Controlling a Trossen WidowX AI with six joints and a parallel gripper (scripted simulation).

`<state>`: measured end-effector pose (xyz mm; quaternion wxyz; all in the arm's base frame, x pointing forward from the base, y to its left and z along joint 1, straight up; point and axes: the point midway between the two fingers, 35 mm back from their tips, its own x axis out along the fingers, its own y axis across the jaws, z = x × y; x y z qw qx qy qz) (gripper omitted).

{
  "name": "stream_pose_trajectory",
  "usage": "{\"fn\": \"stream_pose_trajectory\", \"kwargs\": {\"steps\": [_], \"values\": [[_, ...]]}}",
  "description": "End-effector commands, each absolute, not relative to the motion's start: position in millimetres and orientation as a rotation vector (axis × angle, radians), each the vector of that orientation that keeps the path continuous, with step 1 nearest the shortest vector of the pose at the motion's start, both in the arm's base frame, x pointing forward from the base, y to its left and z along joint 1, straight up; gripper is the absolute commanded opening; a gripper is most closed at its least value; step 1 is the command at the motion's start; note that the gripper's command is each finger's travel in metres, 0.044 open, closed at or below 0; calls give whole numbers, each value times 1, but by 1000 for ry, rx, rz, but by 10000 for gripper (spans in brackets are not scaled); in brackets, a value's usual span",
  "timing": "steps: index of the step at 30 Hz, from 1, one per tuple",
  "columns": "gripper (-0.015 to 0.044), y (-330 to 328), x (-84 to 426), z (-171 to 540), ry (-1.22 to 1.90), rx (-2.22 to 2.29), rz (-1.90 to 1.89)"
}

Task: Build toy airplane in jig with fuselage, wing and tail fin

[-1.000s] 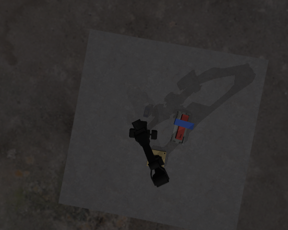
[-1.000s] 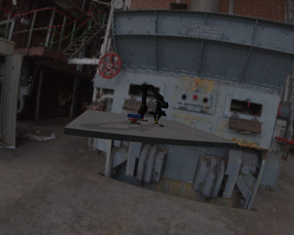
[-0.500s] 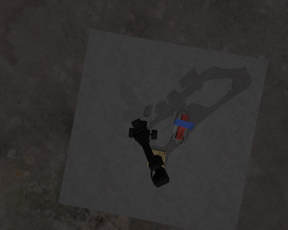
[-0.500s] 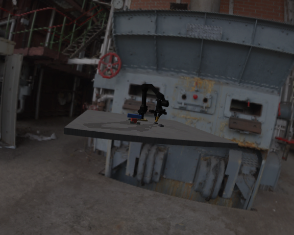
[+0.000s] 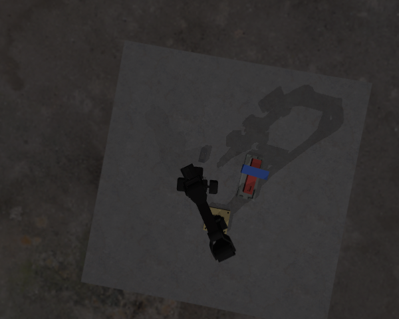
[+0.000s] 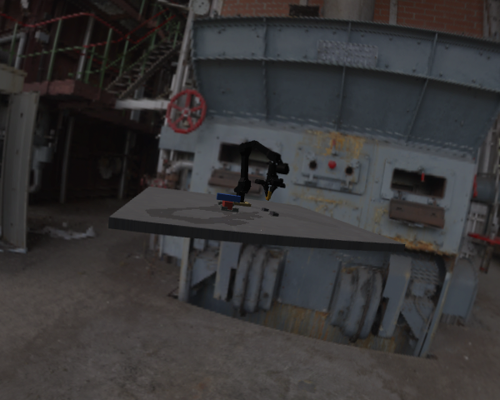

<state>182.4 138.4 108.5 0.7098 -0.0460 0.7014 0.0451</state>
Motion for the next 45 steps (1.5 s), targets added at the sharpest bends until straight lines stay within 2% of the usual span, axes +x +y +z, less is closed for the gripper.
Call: {"fn": "stream_pose_trajectory", "kwargs": {"steps": [1,18,45], "values": [[0,140,183,123,1549,-101,115],[0,135,175,174,1545,-97,108],[0,74,216,161,1543,-55,60]]}}
